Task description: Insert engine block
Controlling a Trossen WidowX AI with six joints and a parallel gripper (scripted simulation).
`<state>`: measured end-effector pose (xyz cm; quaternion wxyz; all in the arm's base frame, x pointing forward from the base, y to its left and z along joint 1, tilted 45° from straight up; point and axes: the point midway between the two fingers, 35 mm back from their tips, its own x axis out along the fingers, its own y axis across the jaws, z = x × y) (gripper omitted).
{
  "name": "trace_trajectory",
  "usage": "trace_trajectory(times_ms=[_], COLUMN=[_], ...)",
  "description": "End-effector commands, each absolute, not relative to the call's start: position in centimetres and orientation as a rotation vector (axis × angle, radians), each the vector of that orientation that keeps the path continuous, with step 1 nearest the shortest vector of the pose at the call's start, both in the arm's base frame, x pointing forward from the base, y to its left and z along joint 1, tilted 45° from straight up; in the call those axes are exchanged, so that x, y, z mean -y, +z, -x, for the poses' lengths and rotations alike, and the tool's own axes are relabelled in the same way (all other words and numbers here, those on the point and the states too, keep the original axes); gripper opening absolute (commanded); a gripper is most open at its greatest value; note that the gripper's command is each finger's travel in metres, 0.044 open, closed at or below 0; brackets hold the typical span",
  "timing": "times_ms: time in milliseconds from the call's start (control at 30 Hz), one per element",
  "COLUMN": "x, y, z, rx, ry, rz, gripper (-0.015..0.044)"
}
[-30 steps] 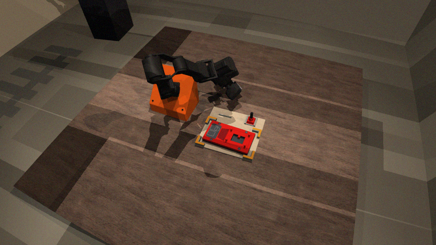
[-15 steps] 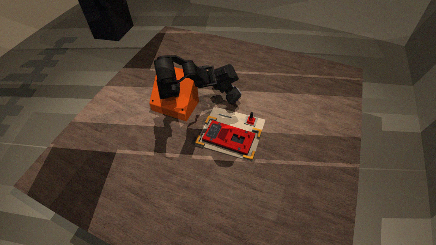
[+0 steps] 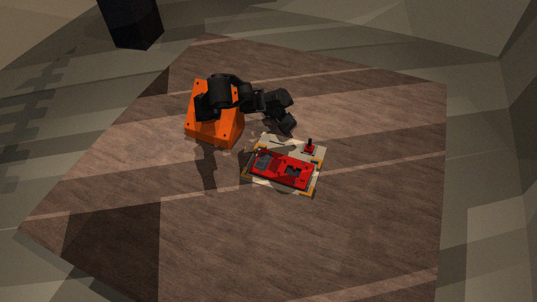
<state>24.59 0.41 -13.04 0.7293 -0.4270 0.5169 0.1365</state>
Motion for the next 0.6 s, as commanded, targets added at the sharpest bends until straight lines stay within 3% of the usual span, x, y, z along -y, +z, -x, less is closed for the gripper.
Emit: trace_trajectory(times_ms=[0,233,567], x=[0.12,0.33,0.16], y=[-13.78,-13.96,-13.79], z=[-24.29,-24.39,-24.53], rx=[-1.143,-1.143,-1.129], ry=[0.31,0.31,0.31], rz=[0.942,0.943,0.94], gripper=[0.0,0.0,0.0262])
